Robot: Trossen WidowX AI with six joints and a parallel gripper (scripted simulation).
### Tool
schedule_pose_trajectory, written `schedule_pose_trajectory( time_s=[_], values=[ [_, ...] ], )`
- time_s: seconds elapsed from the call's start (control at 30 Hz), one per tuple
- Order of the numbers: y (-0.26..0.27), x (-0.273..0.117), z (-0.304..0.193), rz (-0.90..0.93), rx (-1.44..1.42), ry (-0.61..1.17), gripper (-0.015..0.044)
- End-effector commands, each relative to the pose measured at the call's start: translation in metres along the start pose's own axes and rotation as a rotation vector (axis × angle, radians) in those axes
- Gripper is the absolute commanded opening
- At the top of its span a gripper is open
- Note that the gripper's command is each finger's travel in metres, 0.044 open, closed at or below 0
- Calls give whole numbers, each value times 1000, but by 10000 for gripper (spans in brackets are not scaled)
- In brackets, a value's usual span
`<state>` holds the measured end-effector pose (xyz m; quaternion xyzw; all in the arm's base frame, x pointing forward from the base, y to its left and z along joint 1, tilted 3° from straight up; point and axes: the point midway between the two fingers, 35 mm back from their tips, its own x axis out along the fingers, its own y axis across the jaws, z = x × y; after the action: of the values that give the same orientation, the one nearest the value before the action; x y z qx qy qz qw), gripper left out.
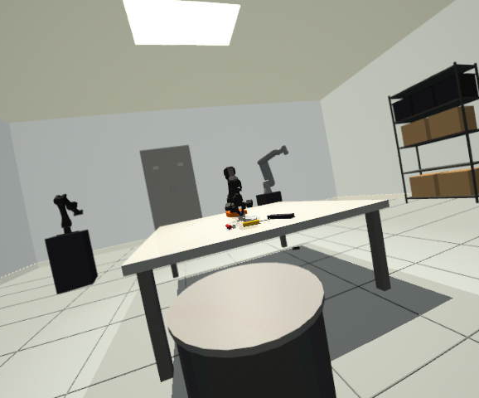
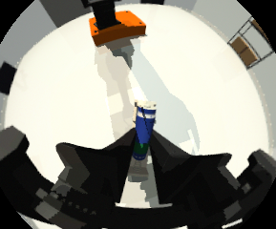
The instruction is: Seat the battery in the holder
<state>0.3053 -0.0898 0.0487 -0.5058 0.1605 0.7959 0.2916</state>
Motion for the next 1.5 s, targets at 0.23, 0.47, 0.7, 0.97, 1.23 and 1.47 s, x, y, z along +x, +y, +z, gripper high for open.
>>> schedule_pose_trajectory(
  time_s=[0.23, 0.47, 0.7, 0.97, 1.23, 1.47],
  values=[
    [0, -2, -7, 2, -5, -2, 59],
    [0, -4, -11, 3, -5, -3, 59],
    [0, -6, -15, 3, -5, -3, 59],
    [0, -6, -16, 4, -5, 9, 59],
    [0, -4, -15, 9, -6, 48, 59],
    [-1, -3, -15, 12, -7, 82, 59]
  ],
)
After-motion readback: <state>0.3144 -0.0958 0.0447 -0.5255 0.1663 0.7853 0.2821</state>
